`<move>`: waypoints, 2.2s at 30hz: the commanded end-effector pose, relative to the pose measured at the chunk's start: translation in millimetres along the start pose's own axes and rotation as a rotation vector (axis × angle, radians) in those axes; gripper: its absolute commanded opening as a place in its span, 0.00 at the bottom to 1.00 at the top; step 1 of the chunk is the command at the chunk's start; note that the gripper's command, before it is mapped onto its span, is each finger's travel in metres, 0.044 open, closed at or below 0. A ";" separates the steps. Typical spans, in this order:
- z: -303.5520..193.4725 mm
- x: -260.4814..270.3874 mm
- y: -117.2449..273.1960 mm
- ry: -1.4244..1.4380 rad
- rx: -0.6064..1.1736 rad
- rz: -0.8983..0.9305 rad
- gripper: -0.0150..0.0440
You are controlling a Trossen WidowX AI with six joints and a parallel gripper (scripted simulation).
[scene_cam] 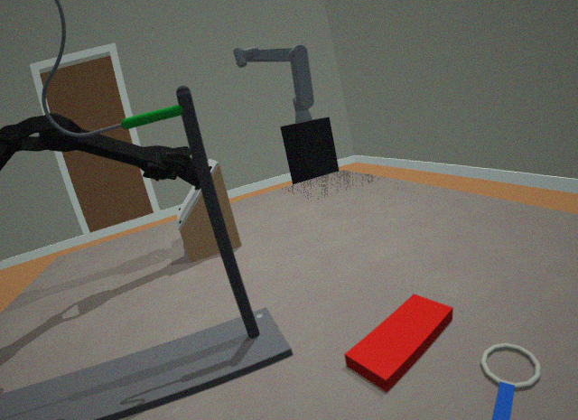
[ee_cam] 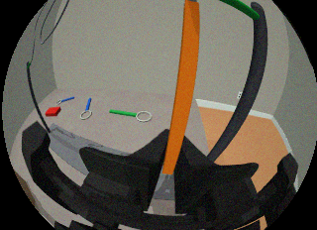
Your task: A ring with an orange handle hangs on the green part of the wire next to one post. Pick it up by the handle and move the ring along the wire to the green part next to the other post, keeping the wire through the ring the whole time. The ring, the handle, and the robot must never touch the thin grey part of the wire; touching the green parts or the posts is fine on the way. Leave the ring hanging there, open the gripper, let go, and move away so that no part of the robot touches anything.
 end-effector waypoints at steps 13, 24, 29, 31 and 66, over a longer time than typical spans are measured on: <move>24.4 18.6 29.5 -0.029 0.239 0.037 0.00; 25.4 36.8 29.5 -0.122 0.235 0.078 0.00; 27.2 47.1 29.9 -0.193 0.232 0.108 0.00; 28.3 51.6 30.1 -0.226 0.230 0.123 0.00; 84.4 121.7 45.2 -0.984 0.182 0.433 0.00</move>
Point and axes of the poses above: the point midway between the two fingers, 35 mm back from their tips, its own y axis back along the fingers, its own x axis across the jaws, z = x × y, the point moved 8 cm from there along y, back along the fingers, and after that the axes turned 4 degrees about y, right-handed, at the moved point
